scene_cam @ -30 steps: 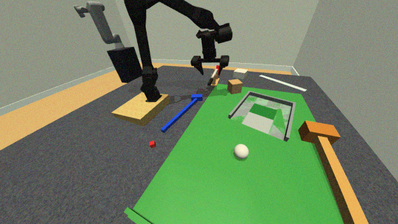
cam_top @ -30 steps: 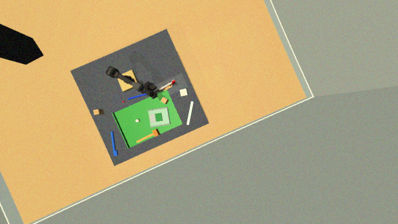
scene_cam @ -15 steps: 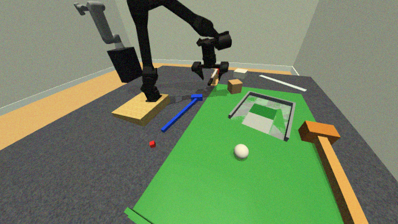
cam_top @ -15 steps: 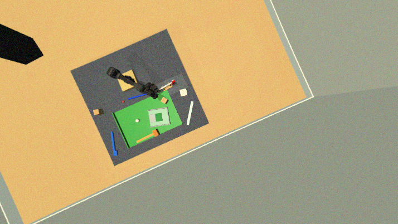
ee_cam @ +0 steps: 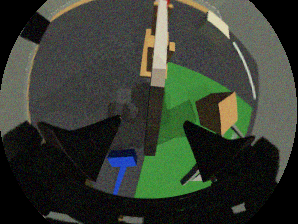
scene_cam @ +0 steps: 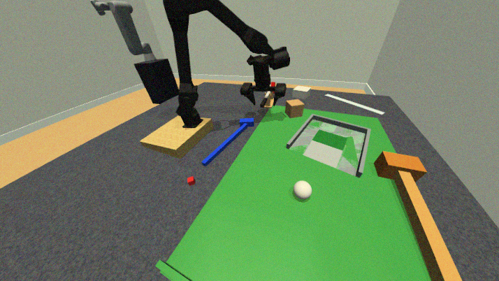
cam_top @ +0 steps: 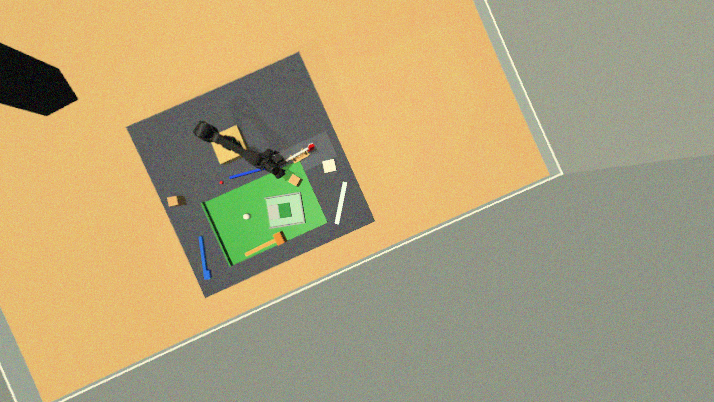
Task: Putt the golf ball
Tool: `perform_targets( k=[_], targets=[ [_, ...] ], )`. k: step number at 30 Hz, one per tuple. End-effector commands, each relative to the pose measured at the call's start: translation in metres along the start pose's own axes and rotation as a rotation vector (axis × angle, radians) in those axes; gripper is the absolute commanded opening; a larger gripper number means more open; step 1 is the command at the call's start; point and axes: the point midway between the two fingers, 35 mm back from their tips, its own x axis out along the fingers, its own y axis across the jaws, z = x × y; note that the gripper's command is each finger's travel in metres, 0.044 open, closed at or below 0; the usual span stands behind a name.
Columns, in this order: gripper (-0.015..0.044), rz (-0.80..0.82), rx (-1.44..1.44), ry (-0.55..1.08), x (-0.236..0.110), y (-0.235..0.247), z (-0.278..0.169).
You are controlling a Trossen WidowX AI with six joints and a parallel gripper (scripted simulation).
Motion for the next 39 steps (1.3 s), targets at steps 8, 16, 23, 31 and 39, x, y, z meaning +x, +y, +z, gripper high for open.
perform_targets(
  k=[8,16,23,31,39],
  targets=[
    [0.044,0.011,0.006,0.0,0.019,0.002,-0.006],
    [0.0361,0.004,0.001,0.002,0.016,0.001,-0.005],
    [0.0177,0.004,0.001,0.002,0.016,0.001,-0.005],
    [0.0007,0.004,0.001,0.002,0.016,0.001,-0.005],
    [0.0,0.004,0.001,0.002,0.007,0.0,-0.002]
  ],
)
